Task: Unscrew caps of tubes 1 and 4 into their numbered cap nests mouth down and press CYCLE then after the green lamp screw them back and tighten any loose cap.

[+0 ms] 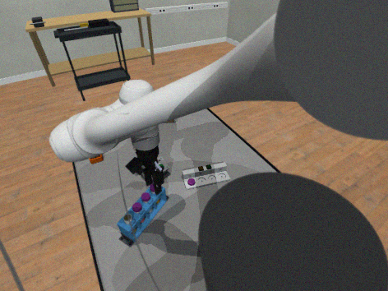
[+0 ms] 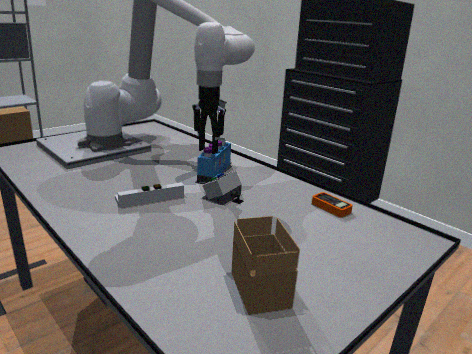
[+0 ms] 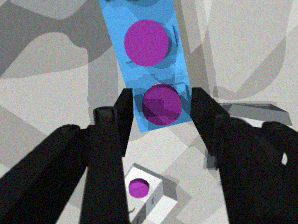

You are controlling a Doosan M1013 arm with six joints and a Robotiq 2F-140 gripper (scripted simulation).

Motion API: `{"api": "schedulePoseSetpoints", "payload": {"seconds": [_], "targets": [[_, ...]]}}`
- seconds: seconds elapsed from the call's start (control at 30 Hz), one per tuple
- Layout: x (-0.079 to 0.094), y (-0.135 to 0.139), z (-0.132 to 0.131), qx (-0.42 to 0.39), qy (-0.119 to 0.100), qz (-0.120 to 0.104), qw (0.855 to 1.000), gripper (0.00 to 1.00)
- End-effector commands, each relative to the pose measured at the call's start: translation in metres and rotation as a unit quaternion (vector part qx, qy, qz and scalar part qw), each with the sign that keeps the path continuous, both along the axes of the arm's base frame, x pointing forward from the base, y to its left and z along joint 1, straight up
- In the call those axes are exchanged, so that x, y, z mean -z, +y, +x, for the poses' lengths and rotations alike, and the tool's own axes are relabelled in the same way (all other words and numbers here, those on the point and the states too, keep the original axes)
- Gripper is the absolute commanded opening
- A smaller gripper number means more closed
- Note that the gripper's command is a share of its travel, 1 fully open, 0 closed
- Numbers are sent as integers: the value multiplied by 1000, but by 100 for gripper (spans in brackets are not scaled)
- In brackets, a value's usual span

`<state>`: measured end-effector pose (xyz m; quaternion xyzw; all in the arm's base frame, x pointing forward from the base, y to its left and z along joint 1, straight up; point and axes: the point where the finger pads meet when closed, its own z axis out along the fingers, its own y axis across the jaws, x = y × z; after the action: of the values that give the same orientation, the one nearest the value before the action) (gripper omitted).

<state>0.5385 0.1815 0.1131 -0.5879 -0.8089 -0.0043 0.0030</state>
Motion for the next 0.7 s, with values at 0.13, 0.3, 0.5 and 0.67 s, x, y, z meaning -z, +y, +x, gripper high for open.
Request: {"api": "schedulePoseSetpoints", "payload": {"seconds": [0.13, 0.3, 0.5, 0.67], "targets": [[-1, 0, 0, 7, 0, -6, 1000, 30], [-1, 0, 0, 7, 0, -6, 1000, 30], [-1, 0, 0, 7, 0, -6, 1000, 30], [-1, 0, 0, -118, -1, -6, 993, 30]]}}
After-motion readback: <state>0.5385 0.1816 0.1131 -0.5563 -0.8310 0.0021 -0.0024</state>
